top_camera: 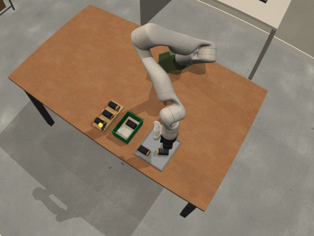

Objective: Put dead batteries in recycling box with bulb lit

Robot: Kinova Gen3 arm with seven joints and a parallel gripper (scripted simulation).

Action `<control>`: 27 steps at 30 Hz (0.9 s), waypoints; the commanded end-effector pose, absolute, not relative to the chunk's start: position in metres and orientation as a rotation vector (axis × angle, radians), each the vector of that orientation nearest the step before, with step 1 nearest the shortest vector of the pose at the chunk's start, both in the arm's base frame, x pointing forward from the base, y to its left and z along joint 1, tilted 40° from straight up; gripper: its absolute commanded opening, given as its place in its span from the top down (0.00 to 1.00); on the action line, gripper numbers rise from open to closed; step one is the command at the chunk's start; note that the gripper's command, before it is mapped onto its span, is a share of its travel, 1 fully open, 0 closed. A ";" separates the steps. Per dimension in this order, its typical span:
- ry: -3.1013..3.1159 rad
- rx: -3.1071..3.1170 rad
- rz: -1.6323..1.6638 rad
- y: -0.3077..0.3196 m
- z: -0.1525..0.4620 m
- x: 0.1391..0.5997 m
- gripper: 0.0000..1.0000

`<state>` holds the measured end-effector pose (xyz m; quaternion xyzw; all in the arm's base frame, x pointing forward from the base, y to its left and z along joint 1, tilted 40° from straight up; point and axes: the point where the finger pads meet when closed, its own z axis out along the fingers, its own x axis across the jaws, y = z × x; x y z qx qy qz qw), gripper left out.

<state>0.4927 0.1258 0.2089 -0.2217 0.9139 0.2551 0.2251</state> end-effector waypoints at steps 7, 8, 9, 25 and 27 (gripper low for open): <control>2.518 -0.633 0.713 0.152 0.185 0.499 0.10; 2.518 -0.633 0.713 0.153 0.184 0.500 0.10; 2.518 -0.633 0.713 0.153 0.183 0.500 0.10; 2.518 -0.633 0.713 0.153 0.183 0.500 0.10; 2.518 -0.633 0.713 0.153 0.183 0.500 0.10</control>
